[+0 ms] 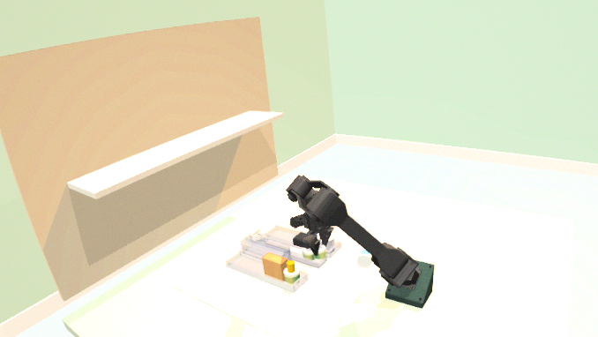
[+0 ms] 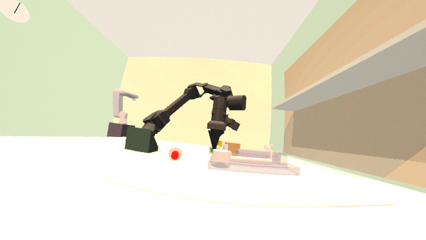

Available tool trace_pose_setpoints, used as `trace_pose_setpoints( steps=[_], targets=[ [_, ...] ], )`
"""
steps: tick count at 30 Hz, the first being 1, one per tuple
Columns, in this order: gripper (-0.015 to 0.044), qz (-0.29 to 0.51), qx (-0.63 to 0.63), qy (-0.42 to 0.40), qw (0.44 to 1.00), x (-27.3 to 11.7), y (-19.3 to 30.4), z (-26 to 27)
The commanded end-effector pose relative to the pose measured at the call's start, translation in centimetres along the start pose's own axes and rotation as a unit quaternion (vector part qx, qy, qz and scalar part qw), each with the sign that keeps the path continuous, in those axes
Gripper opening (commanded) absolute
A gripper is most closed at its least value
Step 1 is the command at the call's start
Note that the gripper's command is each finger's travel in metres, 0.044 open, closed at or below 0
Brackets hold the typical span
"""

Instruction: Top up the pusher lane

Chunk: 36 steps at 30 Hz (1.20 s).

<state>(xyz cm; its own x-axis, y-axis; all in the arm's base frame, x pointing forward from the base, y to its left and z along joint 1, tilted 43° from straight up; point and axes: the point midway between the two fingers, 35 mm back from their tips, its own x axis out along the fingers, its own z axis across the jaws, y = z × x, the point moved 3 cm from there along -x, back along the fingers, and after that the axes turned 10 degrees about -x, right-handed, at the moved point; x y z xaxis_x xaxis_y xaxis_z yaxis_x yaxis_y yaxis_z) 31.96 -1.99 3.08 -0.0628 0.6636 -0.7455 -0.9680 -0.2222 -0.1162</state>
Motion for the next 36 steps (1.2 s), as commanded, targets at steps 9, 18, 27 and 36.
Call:
trace_pose_setpoints(
  steps=[9,18,27,36],
  targets=[
    [0.0000,-0.011,-0.004,-0.001,1.000,-0.4,-1.0,0.0],
    [0.0000,-0.011,-0.004,-0.001,1.000,-0.4,-1.3,0.0],
    [0.0000,-0.011,-0.004,-0.001,1.000,-0.5,-1.7,0.0],
    [0.0000,-0.011,-0.004,-0.001,1.000,-0.6,-2.0,0.0]
  ],
)
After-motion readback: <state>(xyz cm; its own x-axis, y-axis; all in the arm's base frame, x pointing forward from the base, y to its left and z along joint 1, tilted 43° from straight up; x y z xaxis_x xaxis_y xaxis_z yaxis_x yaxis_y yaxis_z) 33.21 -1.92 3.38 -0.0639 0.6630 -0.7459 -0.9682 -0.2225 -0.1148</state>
